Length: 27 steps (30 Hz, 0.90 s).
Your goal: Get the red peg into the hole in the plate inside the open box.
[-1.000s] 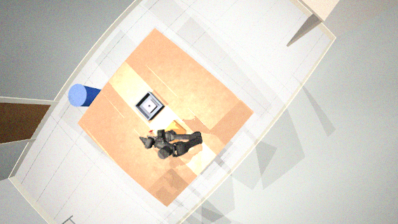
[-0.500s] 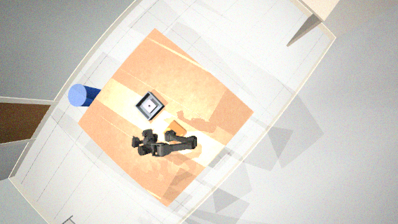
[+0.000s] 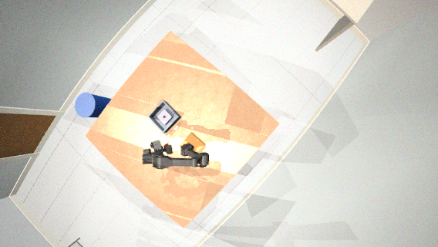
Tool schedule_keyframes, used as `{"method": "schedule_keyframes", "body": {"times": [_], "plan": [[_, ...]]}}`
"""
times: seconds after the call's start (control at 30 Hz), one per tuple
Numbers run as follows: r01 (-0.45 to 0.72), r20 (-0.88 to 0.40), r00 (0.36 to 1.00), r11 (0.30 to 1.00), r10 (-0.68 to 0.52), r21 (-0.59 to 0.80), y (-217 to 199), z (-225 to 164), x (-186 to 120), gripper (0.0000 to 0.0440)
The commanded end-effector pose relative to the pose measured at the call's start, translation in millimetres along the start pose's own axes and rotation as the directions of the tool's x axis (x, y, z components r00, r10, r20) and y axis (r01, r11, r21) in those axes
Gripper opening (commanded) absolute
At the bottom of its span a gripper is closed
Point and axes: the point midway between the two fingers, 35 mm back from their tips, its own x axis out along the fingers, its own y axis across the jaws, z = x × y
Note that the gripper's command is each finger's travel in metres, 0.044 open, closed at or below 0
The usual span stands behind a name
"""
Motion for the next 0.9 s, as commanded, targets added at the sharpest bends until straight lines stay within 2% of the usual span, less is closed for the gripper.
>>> {"method": "schedule_keyframes", "body": {"times": [0.0, 0.43, 0.87], "plan": [[0.110, -0.040, 0.993, 0.993, -0.112, -0.043, -9, -8, 21, 0.0440], [0.414, -0.122, 0.892, 0.895, -0.435, -0.164, -38, -33, 82, 0.0440], [0.537, -0.136, 0.810, 0.815, -0.570, -0.216, -55, -51, 132, 0.0440]]}}
